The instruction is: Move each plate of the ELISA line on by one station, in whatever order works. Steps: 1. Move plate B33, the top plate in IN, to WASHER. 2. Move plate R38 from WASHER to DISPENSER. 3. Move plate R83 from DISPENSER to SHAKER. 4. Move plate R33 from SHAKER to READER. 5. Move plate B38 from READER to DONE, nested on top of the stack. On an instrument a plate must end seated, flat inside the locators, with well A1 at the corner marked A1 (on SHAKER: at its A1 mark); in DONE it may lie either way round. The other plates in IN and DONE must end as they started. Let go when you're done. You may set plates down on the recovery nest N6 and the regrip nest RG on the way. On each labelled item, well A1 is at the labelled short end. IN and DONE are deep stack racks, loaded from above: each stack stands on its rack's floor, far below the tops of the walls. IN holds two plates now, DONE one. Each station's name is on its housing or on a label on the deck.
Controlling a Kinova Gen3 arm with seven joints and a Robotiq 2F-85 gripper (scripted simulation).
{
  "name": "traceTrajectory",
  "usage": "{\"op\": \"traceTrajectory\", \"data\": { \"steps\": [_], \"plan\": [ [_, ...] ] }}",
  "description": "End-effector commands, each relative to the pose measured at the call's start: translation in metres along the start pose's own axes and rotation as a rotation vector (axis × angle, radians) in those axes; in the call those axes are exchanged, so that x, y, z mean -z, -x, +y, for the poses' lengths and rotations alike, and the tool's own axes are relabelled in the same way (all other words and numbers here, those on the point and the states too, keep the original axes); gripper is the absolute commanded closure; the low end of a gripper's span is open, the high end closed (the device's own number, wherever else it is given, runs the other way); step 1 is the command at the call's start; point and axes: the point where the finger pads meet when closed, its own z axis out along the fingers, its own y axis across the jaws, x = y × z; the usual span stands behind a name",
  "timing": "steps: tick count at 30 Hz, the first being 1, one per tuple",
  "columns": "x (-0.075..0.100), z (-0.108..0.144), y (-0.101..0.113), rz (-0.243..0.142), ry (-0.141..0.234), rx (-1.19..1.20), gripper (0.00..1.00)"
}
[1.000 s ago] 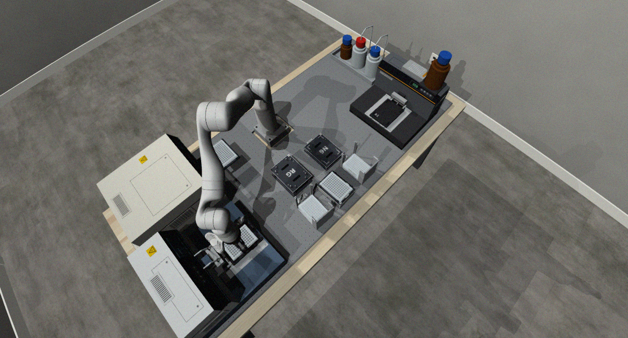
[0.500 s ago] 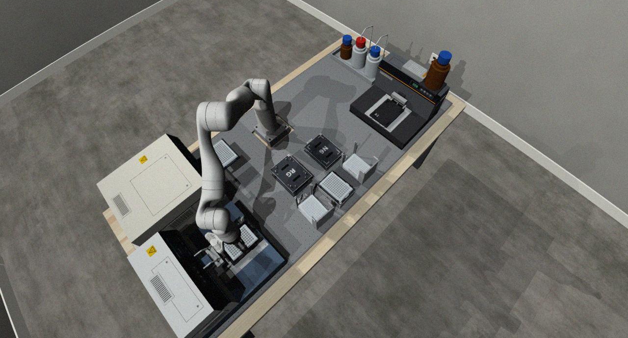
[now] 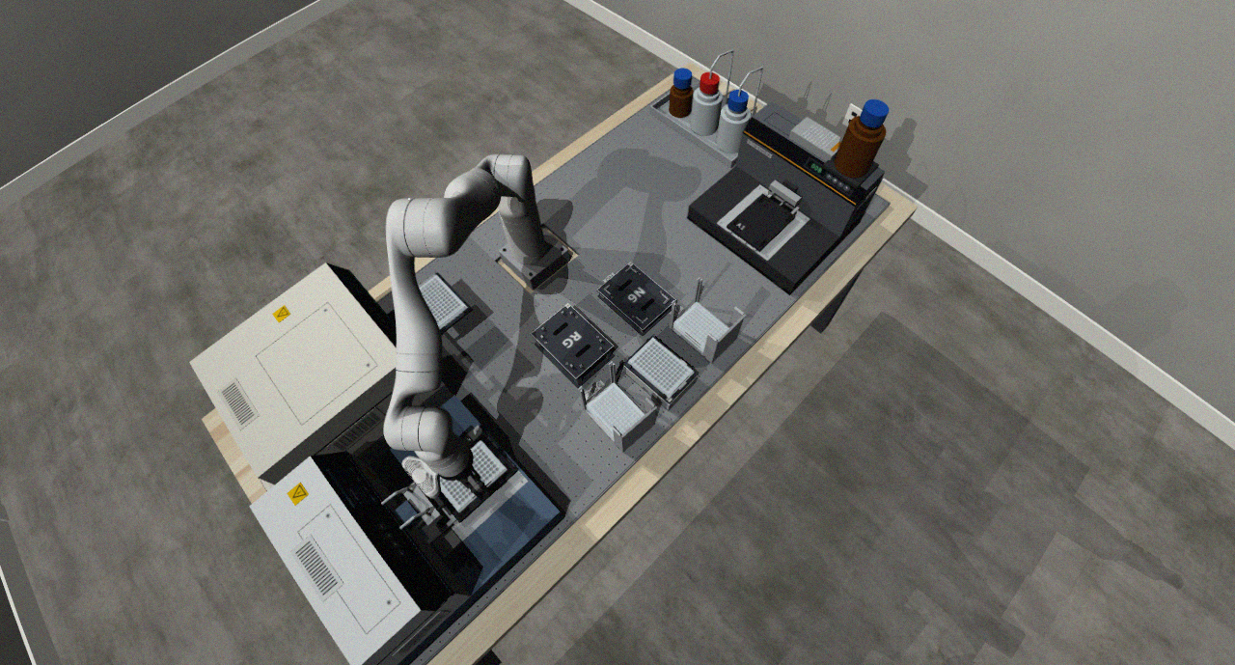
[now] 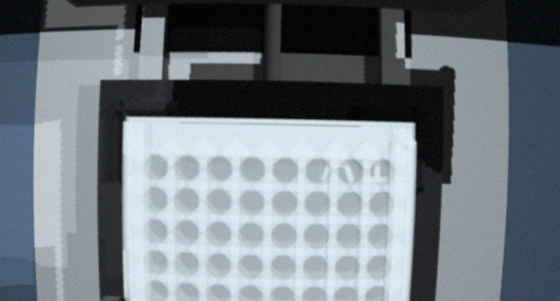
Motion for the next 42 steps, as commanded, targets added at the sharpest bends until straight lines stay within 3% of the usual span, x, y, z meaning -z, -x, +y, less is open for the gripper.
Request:
{"op": "traceTrajectory", "data": {
  "steps": [1, 23, 42],
  "plan": [
    [0.002, -0.001, -0.001, 0.002, -0.002, 0.0, 0.06],
    [0.008, -0.001, -0.001, 0.002, -0.002, 0.0, 0.06],
    [0.031, 0.0, -0.001, 0.002, -0.002, 0.0, 0.06]
  ]
}}
